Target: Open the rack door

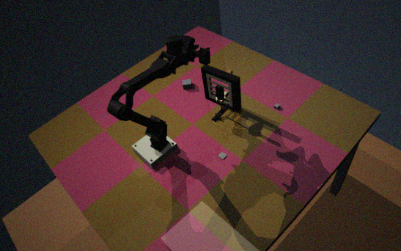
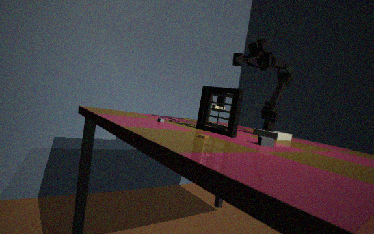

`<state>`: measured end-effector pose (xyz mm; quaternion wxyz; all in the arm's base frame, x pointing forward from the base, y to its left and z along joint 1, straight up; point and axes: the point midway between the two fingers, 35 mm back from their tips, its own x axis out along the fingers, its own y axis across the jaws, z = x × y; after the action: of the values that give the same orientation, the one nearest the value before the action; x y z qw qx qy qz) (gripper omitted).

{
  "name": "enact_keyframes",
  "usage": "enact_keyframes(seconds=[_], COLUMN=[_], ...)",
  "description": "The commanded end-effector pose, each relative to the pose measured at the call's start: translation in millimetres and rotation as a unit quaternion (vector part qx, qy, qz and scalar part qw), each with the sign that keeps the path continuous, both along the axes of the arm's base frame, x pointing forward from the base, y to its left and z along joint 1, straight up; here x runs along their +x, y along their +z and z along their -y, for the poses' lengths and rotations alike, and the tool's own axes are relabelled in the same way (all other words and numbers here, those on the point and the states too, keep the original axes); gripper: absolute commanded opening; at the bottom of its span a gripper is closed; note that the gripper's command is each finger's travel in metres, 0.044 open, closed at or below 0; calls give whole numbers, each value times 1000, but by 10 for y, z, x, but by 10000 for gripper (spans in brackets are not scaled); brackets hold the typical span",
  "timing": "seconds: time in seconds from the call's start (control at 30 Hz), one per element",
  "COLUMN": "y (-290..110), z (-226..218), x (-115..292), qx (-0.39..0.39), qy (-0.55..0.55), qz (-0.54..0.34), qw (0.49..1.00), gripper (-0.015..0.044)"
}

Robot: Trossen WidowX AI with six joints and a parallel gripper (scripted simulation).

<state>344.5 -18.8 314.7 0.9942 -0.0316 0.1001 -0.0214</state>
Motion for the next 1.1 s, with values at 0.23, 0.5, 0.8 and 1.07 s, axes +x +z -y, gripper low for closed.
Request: enact_keyframes(seconds=[0.23,0.5,0.8,1.07], y=[-189,-366,-553,-700], z=[245,427,625,786], x=[161,202,178,102], qx=[-19,-23,-19,-8], qy=[-17,-25,-29,-27], qz=[-121,-212,-311,-395], qw=[992,977,950,918], gripper=[289,289,289,289])
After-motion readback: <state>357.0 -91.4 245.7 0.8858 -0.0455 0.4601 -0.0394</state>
